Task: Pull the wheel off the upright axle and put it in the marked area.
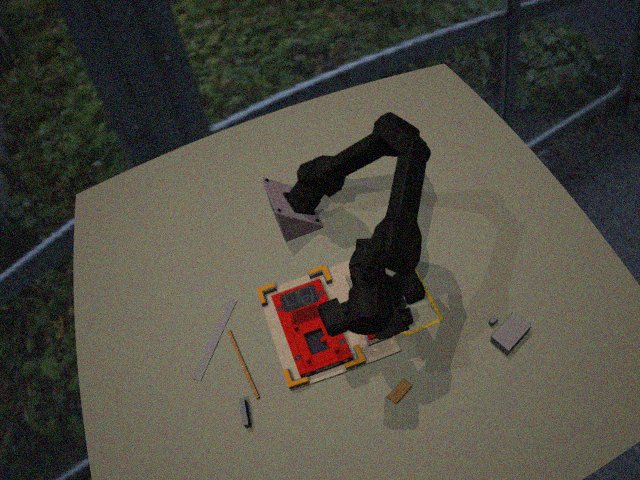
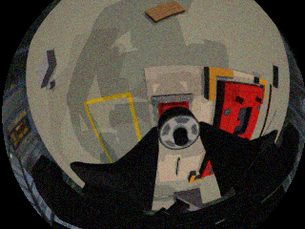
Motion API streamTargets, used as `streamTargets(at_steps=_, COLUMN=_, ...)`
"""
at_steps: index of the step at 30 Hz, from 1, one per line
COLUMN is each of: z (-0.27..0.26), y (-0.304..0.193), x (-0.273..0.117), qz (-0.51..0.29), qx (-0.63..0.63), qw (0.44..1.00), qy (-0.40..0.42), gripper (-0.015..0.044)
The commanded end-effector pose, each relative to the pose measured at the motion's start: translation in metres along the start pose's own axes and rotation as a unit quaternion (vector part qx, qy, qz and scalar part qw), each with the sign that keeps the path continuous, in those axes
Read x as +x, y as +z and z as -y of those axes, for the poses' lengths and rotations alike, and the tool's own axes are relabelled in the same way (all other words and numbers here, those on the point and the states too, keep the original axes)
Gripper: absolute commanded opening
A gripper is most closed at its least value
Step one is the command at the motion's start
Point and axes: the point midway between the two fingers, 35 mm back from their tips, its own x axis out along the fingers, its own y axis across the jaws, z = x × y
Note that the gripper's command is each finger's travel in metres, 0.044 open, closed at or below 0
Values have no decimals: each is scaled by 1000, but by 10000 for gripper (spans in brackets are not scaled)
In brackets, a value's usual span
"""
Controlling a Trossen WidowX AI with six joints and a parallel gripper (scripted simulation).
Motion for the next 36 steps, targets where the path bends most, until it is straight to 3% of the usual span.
streamTargets(at_steps=1, z=3, y=-2, x=-19, qz=13, qx=9, qw=1000, qy=-5, gripper=0)
streamTargets(at_steps=36, z=3, y=-3, x=-30, qz=13, qx=9, qw=1000, qy=-4, gripper=0)
